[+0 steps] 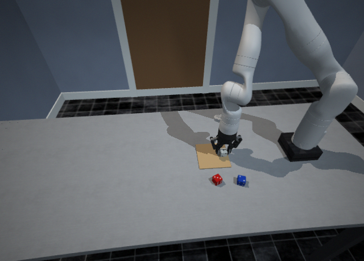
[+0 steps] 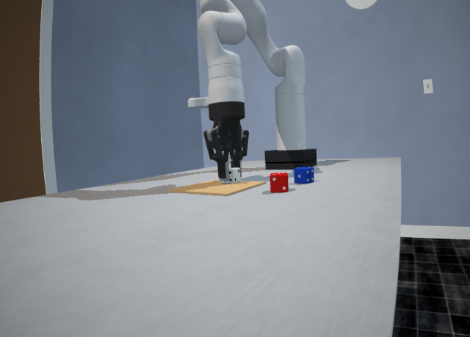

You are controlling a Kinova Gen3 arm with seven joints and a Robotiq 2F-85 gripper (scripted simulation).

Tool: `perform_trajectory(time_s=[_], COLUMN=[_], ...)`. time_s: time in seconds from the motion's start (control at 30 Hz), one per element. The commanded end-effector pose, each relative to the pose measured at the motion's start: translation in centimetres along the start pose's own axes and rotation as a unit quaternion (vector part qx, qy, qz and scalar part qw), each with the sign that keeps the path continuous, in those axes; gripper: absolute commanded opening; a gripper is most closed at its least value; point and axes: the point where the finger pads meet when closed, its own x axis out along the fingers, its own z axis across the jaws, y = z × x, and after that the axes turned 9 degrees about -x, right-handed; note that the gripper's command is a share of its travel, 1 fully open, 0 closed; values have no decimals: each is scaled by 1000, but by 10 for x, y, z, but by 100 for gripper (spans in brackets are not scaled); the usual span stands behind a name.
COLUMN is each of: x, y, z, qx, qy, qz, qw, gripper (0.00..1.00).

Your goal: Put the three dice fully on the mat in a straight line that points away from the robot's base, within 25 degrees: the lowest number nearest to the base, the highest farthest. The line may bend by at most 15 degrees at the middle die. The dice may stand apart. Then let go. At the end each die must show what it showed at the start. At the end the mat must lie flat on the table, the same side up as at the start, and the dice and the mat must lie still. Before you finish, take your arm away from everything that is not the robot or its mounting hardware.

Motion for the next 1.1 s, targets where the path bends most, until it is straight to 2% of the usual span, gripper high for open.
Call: perform_trajectory(time_s=[0.0,0.33,0.43,0.57,0.83,0.9,1.07], x=[1,0,-6,-21,-65,-65,-84], y=[-2,-2,-2,-2,1,1,-2], z=[1,1,0,-2,0,0,-3], qx=[-1,-1,-1,-1,1,1,0], qy=[1,1,1,2,-1,-1,3], qz=[-3,-3,-3,-2,1,1,-2], qw=[1000,1000,1000,1000,1000,1000,1000], gripper=[46,46,46,46,46,46,46])
